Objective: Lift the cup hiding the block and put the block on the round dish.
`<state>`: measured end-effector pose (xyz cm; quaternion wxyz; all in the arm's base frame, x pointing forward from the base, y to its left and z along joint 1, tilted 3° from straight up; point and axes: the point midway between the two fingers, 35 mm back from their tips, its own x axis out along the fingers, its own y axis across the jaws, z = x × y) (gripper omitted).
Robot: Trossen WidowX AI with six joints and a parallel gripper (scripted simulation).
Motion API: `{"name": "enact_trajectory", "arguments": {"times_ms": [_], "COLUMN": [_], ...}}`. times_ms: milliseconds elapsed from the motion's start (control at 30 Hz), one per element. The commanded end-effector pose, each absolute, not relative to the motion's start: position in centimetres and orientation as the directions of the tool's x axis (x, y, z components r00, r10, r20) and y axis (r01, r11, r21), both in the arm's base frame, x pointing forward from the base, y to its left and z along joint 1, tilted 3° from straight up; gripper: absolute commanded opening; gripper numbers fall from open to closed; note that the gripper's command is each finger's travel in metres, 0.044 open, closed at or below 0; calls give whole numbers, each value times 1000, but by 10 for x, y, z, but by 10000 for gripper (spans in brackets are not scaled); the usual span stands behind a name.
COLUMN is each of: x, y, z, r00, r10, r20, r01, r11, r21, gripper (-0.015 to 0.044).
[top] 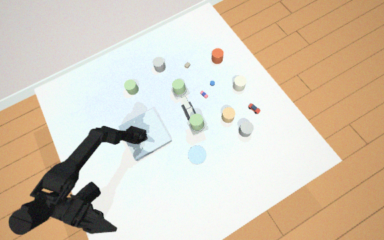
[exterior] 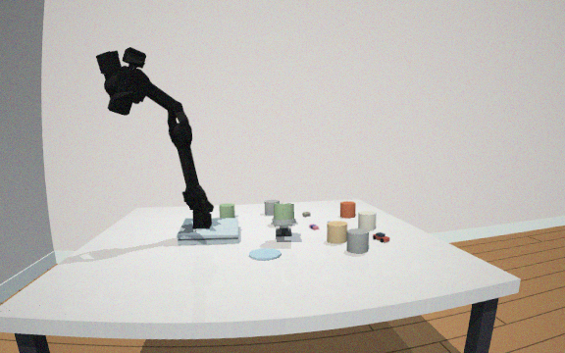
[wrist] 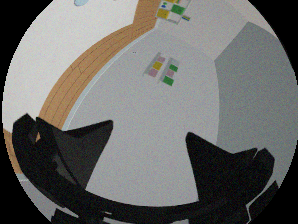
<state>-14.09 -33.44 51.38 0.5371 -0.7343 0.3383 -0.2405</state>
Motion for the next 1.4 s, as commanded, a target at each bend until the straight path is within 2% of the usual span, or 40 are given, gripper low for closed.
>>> {"name": "enact_trajectory", "arguments": {"times_ms": [0,100,300,400,667,1000,1367], "x": [-140,-120,-61,-29,38,137,217], "y": [-335,-341,-358,-358,-355,-315,-241], "z": [514,518,509,509,496,472,432], "r00": [655,653,697,729,775,842,859], "r10": [-756,-757,-713,-681,-619,-493,-378], "r20": [-11,-27,-67,-76,-129,-218,-345], "r01": [-241,-246,-133,-146,-54,16,24], "r11": [-194,-179,-36,-46,138,427,704], "r21": [-951,-953,-991,-988,-989,-904,-709], "gripper": [426,440,440,440,440,440,440]}}
